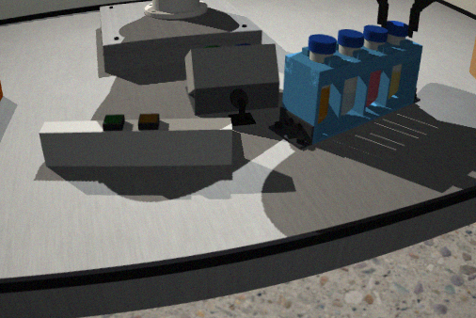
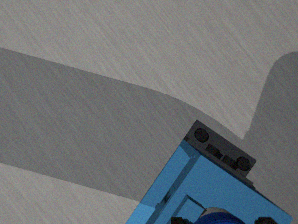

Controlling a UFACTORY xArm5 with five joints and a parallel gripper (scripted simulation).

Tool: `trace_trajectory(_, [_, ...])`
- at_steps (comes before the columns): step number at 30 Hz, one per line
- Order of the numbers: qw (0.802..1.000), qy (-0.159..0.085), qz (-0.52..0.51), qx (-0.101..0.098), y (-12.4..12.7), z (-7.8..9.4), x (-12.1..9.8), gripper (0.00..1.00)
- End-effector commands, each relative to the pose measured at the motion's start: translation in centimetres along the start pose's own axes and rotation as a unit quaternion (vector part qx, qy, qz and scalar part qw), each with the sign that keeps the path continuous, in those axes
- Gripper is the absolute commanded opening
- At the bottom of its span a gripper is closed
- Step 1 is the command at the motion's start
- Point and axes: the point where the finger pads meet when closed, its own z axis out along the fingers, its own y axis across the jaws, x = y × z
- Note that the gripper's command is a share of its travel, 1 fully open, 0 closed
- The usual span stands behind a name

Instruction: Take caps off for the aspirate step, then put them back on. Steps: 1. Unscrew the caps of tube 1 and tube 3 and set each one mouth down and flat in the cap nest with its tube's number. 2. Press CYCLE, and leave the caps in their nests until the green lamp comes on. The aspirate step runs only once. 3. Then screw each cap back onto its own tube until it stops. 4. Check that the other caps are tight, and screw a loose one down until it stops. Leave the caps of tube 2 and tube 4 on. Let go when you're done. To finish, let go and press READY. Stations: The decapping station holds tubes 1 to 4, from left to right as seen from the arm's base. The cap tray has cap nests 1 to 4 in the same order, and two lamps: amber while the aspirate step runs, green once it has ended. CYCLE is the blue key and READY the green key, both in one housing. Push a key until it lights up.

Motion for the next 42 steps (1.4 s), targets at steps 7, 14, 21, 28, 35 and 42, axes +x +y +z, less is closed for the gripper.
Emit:
trace_trajectory(7, [0.996,-0.001,-0.089,-0.002,0.14,-0.17,-0.05,0.46])
trace_trajectory(14, [0.996,-0.001,-0.089,-0.002,0.14,-0.17,-0.05,0.46])
trace_trajectory(21, [1.0,-0.001,-0.006,-0.002,0.14,-0.17,-0.06,0.46])
trace_trajectory(28, [0.99,0.0,0.141,-0.002,0.14,-0.17,-0.06,0.46])
trace_trajectory(35, [0.96,0.0,0.28,-0.002,0.14,-0.17,-0.06,0.46])
trace_trajectory(42, [0.911,0.0,0.413,-0.002,0.14,-0.17,-0.06,0.46])
